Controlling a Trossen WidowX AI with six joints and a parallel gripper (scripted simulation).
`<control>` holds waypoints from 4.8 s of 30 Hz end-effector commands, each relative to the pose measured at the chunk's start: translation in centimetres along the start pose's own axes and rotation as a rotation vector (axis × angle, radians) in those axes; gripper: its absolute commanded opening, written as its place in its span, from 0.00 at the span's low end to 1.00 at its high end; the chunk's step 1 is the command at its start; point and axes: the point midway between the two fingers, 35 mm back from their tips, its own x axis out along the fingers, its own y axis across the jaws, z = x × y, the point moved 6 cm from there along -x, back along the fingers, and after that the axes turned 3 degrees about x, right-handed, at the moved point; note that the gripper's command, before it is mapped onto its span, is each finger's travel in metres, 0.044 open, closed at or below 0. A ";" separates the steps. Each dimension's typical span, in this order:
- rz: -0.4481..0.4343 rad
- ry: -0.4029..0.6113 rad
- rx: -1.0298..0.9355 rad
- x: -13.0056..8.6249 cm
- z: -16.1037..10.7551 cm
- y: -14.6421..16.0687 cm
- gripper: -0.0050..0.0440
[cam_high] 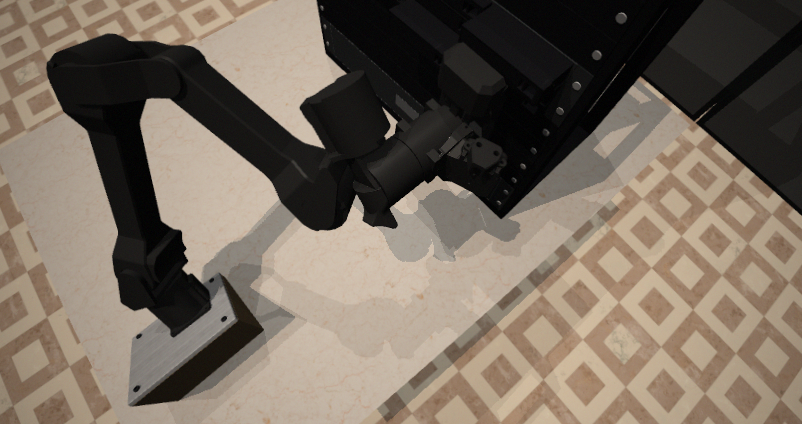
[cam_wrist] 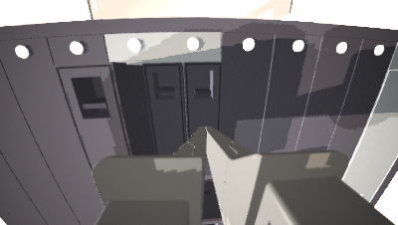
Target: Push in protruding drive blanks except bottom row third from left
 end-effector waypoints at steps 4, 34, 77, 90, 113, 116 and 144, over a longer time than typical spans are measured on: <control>0.031 0.014 -0.027 0.8 -0.8 1.3 0.10; 0.031 0.014 -0.027 0.9 -0.8 1.3 0.10; 0.031 0.014 -0.027 -6.2 -0.9 5.6 0.10; 0.031 0.014 -0.027 -4.8 -0.9 5.7 0.10; 0.031 0.014 -0.027 -4.3 -0.7 6.1 0.10; 0.031 0.014 -0.027 -4.3 -0.7 6.1 0.10; 0.031 0.014 -0.027 -2.3 -0.8 6.2 0.10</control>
